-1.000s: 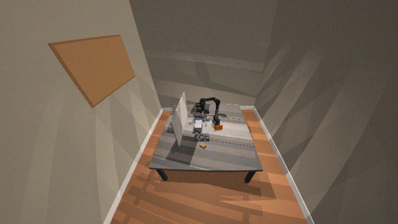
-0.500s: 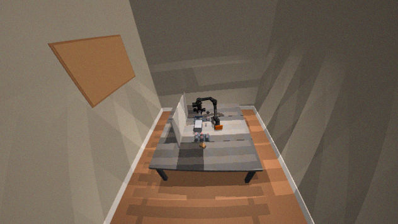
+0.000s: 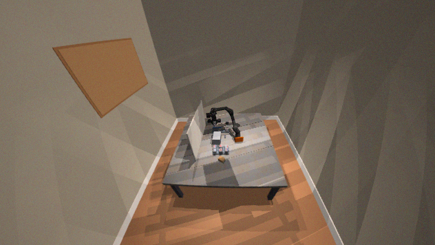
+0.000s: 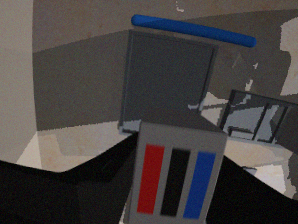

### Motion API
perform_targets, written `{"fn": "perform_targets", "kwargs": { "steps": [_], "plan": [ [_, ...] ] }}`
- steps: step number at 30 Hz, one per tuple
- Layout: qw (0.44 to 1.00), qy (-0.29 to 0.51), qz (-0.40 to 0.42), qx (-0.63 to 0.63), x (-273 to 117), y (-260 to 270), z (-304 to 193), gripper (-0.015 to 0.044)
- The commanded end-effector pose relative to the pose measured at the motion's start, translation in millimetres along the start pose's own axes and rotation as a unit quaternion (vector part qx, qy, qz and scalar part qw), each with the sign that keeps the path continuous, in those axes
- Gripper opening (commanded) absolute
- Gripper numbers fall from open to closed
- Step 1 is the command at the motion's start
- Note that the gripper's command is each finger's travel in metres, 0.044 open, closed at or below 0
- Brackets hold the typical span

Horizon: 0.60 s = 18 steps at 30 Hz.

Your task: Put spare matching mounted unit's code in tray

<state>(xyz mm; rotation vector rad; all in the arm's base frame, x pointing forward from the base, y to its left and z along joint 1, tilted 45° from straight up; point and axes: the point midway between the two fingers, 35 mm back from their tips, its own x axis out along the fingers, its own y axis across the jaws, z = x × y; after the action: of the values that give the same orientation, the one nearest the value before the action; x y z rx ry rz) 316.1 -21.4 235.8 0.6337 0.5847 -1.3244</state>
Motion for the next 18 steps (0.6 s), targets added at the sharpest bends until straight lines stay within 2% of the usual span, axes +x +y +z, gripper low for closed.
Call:
{"fn": "perform_targets", "kwargs": {
  "steps": [1, 18],
  "plan": [
    [1.000, -0.002, 0.003, -0.001, -0.6, 2.0, 2.4, 0.0000],
    [1.000, -0.001, 0.003, 0.001, 11.4, 3.8, 2.0, 0.0000]
  ]
}}
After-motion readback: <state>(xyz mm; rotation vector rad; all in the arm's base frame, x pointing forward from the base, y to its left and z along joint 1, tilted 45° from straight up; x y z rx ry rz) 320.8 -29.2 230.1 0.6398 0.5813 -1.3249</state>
